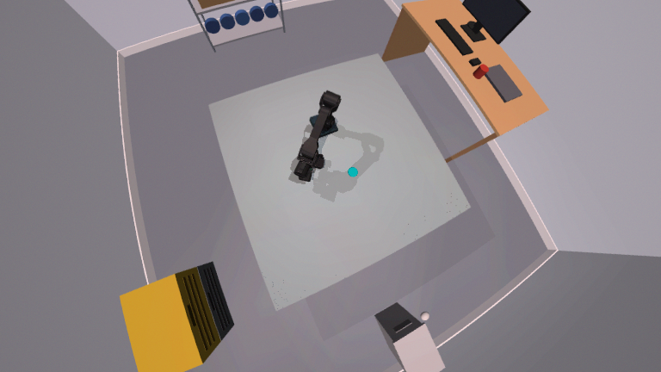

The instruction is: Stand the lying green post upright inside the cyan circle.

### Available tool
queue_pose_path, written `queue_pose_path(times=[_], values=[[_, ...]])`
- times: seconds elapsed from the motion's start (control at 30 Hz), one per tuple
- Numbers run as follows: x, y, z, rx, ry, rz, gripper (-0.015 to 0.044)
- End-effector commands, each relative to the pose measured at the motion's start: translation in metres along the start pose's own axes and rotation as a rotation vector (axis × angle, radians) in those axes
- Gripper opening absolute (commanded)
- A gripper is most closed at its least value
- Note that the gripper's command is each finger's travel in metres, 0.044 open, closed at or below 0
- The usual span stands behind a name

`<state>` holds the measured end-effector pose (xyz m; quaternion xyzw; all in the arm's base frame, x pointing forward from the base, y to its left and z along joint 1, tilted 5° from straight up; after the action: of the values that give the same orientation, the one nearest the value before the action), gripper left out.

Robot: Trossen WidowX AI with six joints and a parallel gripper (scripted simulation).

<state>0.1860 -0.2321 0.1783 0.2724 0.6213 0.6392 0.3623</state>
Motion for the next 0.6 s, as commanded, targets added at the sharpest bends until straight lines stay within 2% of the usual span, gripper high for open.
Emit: queue_pose_path(times=[0.0, 0.23, 0.5, 0.57], values=[[0.0090, -0.0475, -0.0006, 0.004, -0.003, 0.030, 0.0233], [0.0113, -0.0563, -0.0006, 0.004, -0.004, 0.030, 0.0233], [0.0113, -0.0563, -0.0006, 0.004, -0.004, 0.030, 0.0022], [0.0113, -0.0563, -0.0006, 0.004, -0.004, 0.030, 0.0022]])
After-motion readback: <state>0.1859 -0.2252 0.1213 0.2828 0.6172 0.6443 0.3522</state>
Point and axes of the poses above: the point midway between the two fingers, 35 mm back from their tips, its own y axis back along the fingers, its own x axis across the jaws, z = x × y, the point moved 9 cm from there along y, back along the fingers, and after that the axes turned 12 degrees about -y, right-handed, at the moved point
